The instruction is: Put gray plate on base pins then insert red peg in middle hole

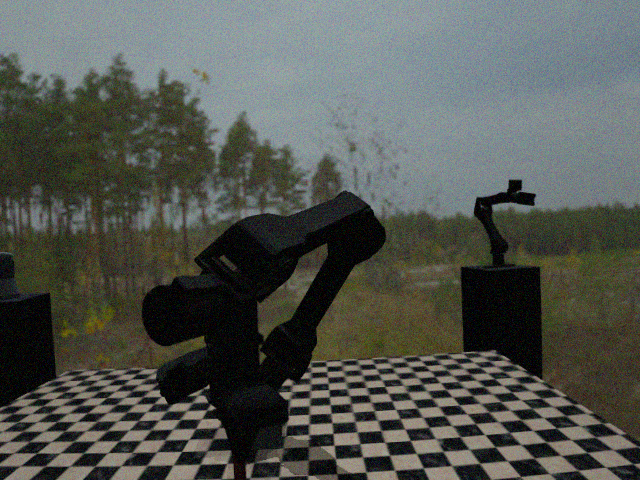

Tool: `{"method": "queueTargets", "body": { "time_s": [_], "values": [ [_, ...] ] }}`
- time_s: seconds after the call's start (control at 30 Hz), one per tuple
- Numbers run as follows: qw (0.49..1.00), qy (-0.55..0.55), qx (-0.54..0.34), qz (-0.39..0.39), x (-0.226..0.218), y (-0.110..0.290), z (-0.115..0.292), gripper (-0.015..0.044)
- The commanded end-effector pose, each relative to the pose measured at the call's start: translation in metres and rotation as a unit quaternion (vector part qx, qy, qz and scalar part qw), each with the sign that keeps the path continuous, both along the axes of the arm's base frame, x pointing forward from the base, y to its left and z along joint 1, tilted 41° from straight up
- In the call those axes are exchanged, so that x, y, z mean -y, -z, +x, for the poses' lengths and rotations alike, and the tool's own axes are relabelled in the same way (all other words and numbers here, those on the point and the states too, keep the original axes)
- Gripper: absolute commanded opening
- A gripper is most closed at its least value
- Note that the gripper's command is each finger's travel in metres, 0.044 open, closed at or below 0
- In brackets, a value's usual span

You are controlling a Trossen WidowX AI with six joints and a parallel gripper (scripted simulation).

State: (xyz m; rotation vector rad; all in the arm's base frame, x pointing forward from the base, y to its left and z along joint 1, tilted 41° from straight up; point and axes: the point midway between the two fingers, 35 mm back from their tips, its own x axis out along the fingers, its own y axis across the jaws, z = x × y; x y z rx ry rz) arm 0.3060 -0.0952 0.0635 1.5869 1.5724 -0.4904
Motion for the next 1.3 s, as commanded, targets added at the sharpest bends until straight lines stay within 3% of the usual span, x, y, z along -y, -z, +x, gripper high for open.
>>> {"method": "queueTargets", "body": {
  "time_s": [0.0,0.7,1.27],
  "values": [
    [1.000,-0.002,-0.003,0.001,0.009,0.010,0.002,0.0000],
    [1.000,0.001,-0.004,0.006,0.058,0.054,0.012,0.0000],
    [1.000,0.001,-0.004,0.006,0.060,0.056,0.012,0.0000]
  ]
}}
